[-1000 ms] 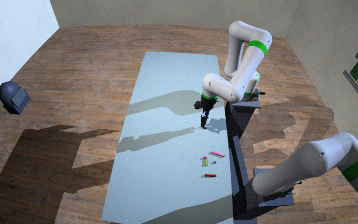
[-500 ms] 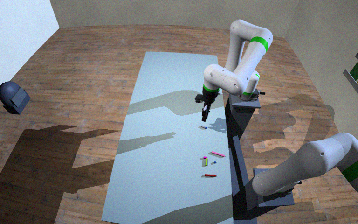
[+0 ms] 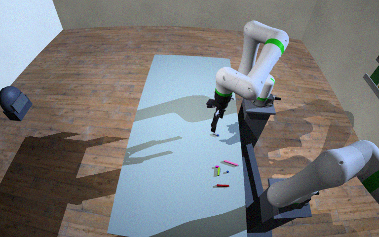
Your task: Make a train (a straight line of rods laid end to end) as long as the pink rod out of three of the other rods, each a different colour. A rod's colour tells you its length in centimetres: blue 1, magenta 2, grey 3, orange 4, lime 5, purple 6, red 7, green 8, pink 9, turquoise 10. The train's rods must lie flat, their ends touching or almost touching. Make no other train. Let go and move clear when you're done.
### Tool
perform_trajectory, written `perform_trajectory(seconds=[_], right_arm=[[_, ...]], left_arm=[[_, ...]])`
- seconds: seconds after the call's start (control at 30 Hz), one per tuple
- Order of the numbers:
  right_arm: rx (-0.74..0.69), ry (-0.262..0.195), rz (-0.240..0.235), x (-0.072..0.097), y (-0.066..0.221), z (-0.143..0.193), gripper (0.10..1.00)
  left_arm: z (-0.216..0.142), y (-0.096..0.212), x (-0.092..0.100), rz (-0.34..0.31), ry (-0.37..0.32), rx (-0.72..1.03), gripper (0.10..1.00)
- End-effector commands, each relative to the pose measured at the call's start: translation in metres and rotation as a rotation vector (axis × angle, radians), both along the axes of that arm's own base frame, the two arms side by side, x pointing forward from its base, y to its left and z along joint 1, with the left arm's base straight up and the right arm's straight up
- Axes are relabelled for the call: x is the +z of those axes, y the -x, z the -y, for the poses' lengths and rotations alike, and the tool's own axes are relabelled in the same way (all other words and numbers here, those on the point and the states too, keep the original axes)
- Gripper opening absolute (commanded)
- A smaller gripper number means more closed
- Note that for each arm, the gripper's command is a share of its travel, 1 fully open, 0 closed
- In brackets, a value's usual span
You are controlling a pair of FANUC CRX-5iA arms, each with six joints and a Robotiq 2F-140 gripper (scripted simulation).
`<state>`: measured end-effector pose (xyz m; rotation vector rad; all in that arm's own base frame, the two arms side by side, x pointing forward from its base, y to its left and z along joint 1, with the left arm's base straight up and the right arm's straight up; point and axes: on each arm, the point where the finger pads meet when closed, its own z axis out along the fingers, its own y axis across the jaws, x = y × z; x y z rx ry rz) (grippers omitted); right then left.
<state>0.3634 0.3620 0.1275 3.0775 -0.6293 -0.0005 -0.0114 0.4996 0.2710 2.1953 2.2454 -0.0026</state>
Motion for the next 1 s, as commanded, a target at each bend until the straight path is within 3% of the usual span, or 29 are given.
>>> perform_trajectory(seconds=[0.0, 0.47, 0.57, 0.97], right_arm=[[0.000, -0.001, 0.001, 0.001, 0.000, 0.000, 1.000], [0.067, -0.001, 0.001, 0.002, -0.002, -0.010, 1.000], [0.230, -0.001, 0.002, 0.004, -0.004, -0.035, 1.000], [0.579, -0.001, 0.002, 0.005, -0.007, -0.088, 1.000]], left_arm=[[0.000, 0.000, 0.001, 0.000, -0.002, 0.000, 1.000], [0.000, 0.000, 0.001, 0.000, -0.002, 0.000, 1.000], [0.000, 0.000, 0.001, 0.000, -0.002, 0.000, 1.000], [0.000, 0.000, 0.001, 0.000, -0.002, 0.000, 1.000]])
